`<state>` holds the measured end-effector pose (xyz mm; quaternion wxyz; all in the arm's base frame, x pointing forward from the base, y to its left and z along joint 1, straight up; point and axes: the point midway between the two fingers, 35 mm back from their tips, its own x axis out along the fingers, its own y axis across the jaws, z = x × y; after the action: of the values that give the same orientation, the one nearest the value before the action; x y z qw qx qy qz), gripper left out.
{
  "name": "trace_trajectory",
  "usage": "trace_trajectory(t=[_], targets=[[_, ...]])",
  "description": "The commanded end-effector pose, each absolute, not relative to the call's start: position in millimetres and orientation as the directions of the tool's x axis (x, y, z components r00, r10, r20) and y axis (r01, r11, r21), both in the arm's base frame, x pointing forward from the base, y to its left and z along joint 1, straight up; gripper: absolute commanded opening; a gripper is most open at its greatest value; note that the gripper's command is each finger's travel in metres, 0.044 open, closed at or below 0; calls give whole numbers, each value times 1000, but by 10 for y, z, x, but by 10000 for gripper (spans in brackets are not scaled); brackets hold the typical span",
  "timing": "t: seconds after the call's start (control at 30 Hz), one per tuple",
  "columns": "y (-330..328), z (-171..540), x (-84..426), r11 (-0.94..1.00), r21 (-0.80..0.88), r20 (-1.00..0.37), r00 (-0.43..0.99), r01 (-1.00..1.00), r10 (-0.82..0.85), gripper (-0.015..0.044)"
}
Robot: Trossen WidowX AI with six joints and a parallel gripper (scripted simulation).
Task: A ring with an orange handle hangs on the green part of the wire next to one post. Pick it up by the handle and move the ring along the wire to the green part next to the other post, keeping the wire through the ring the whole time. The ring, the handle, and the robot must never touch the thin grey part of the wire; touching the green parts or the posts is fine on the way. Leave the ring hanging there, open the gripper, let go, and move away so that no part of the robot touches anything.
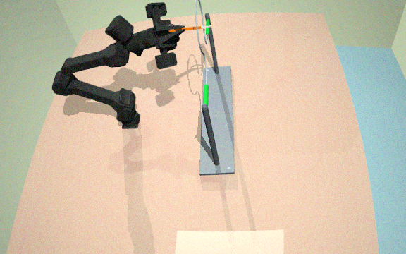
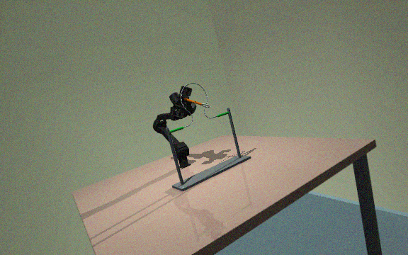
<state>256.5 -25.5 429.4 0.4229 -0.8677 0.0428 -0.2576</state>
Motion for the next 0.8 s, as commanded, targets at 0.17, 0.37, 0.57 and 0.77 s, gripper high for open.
trace_trajectory(t=[0.17,0.37,0.57,0.77], targets=[[-326,4206,2569,-622,-770,404,864,144,-300,-150],[-407,4094,2574,-566,-812,380,865,142,-328,-150],[-484,3958,2578,-488,-862,345,866,140,-361,-150],[-562,3770,2584,-371,-918,292,868,137,-402,-150]])
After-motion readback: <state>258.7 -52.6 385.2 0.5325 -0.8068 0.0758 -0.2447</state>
